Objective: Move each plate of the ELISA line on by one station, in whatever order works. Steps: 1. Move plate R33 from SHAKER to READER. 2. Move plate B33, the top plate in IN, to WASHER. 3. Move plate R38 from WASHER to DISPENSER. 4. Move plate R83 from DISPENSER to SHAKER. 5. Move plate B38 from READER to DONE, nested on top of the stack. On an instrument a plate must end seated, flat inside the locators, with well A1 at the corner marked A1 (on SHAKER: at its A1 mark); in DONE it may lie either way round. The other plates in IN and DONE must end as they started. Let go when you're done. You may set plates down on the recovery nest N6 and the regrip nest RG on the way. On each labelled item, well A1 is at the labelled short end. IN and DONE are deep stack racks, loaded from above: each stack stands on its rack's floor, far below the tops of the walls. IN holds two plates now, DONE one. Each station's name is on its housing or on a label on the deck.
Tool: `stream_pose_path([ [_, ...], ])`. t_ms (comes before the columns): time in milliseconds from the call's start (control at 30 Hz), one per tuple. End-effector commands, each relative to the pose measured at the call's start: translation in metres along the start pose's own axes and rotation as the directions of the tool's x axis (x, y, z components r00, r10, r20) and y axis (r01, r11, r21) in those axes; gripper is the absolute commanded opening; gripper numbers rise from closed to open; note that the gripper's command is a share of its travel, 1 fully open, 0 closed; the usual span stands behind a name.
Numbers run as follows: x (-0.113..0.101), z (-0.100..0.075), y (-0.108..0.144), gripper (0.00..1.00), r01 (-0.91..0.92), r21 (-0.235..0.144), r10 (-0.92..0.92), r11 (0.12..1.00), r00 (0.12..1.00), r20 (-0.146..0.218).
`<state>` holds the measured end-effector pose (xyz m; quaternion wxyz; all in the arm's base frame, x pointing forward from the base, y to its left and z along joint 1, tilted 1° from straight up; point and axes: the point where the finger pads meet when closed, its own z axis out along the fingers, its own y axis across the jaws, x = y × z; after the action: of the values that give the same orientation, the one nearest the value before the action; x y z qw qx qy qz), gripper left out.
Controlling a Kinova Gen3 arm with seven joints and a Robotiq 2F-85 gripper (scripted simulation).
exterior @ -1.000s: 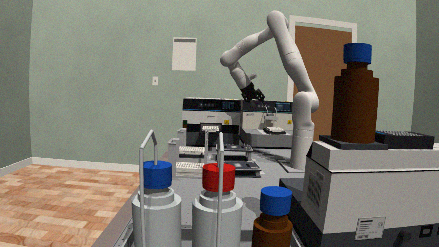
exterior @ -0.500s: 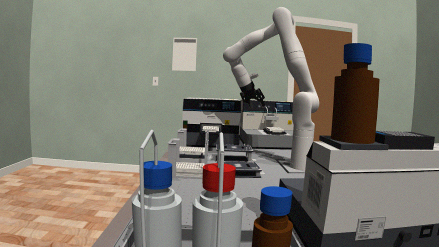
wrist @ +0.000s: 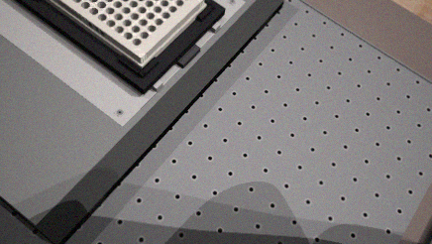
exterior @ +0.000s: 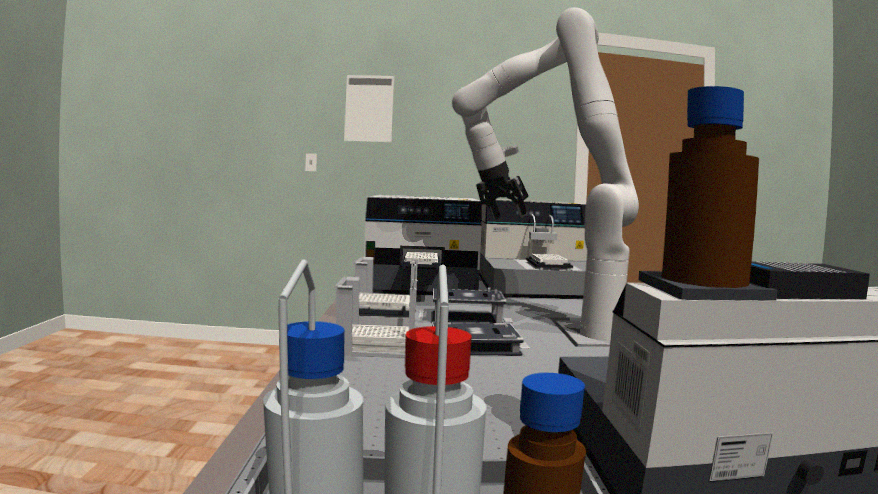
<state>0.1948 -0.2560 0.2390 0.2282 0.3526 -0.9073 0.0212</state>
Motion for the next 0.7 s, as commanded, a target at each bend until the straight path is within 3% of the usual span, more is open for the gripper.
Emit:
stream_pose_path([
  [0, -0.007, -0.003, 0.006, 1.00, 0.013, 0.012, -0.013, 1.000, 1.000, 0.027],
  [433, -0.045, -0.014, 0.025, 1.00, 0.063, 0.059, -0.070, 0.996, 0.988, 0.134],
  [500, -0.045, -0.014, 0.025, 1.00, 0.063, 0.059, -0.070, 0.996, 0.988, 0.134],
  [667, -0.059, -0.019, 0.032, 1.00, 0.080, 0.078, -0.093, 0.994, 0.980, 0.174],
])
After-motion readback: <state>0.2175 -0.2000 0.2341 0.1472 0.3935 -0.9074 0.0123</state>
